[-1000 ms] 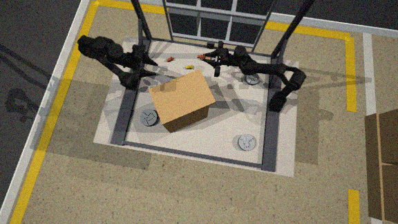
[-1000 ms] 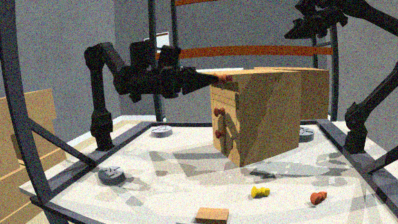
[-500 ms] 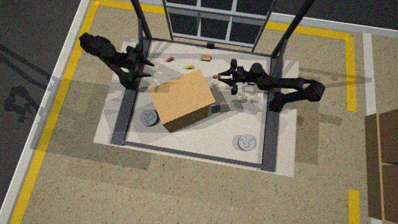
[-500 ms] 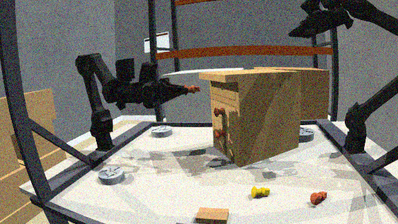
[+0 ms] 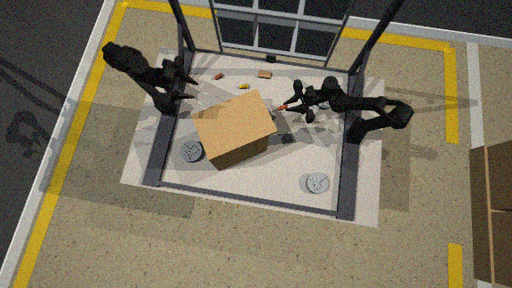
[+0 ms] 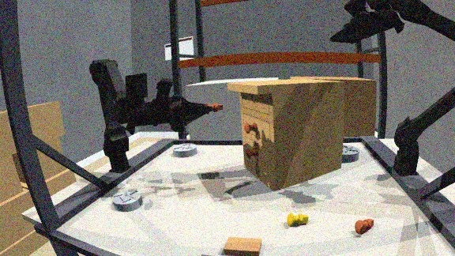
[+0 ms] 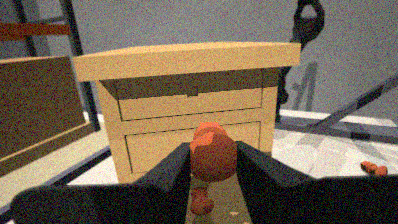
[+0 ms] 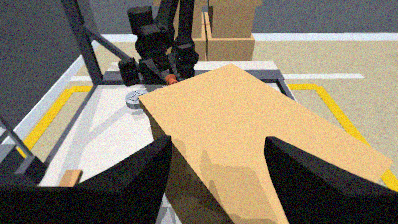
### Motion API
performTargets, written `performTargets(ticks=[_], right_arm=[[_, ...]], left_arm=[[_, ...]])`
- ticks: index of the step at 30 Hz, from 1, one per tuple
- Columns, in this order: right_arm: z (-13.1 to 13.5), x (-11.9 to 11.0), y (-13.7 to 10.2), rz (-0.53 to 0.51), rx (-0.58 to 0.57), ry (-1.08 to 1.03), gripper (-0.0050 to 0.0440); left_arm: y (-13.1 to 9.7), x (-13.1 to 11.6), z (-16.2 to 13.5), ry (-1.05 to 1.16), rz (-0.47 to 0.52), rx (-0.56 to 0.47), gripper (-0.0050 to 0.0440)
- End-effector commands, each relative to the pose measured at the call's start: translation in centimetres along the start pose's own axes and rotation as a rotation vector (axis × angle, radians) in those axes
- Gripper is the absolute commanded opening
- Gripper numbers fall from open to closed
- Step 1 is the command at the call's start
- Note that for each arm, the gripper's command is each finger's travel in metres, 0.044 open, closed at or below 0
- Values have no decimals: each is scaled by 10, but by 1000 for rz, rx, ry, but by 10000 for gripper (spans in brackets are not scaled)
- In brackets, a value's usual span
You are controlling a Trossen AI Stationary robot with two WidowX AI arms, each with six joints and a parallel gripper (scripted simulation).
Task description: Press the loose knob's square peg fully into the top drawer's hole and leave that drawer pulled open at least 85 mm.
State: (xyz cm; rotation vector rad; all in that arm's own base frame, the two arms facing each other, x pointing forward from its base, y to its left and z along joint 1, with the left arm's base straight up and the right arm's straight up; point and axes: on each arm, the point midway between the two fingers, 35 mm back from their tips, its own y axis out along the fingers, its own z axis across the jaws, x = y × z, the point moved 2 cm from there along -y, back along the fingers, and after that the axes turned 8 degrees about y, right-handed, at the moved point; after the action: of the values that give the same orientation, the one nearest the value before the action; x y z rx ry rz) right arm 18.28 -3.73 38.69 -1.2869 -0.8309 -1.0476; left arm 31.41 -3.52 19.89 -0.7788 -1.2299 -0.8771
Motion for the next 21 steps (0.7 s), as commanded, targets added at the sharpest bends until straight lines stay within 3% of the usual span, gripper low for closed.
performTargets(ticks=[1, 21], right_arm=[[1, 3, -1, -9, 3, -2, 240], [1, 3, -1, -9, 3, -2, 240]], left_arm=[[8, 16, -8, -41, -13, 118, 82], [51, 17, -2, -39, -15, 127, 82]])
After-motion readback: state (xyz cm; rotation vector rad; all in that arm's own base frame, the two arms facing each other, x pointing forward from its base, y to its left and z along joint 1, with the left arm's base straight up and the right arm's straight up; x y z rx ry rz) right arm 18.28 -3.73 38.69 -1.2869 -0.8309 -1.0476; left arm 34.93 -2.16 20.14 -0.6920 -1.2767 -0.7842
